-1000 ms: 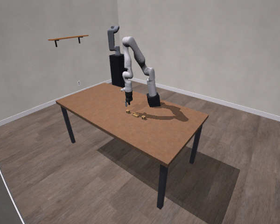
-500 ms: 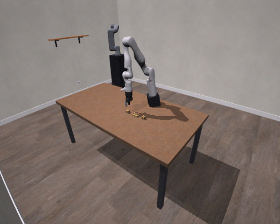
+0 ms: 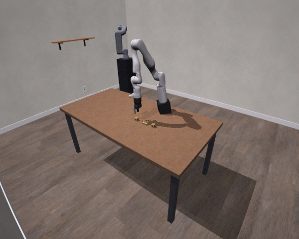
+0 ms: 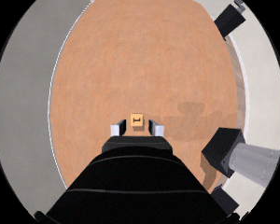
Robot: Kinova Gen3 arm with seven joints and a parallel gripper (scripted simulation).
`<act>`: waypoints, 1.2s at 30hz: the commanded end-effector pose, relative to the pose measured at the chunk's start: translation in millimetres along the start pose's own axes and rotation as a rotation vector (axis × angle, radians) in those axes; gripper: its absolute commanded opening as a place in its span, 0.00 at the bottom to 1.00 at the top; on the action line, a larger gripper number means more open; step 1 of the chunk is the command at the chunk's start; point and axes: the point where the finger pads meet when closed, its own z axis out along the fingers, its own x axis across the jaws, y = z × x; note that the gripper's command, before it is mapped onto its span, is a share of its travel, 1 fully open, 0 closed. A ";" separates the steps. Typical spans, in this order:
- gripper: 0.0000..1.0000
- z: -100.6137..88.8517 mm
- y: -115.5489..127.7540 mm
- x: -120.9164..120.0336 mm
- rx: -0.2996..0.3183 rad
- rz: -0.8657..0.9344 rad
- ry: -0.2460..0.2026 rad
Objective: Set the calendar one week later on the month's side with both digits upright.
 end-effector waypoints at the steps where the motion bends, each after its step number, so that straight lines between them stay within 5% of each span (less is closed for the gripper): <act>1: 0.90 -0.3 -0.1 -0.4 0.000 0.000 -0.001; 36: 0.90 31.4 -1.5 -1.3 -0.001 0.000 0.000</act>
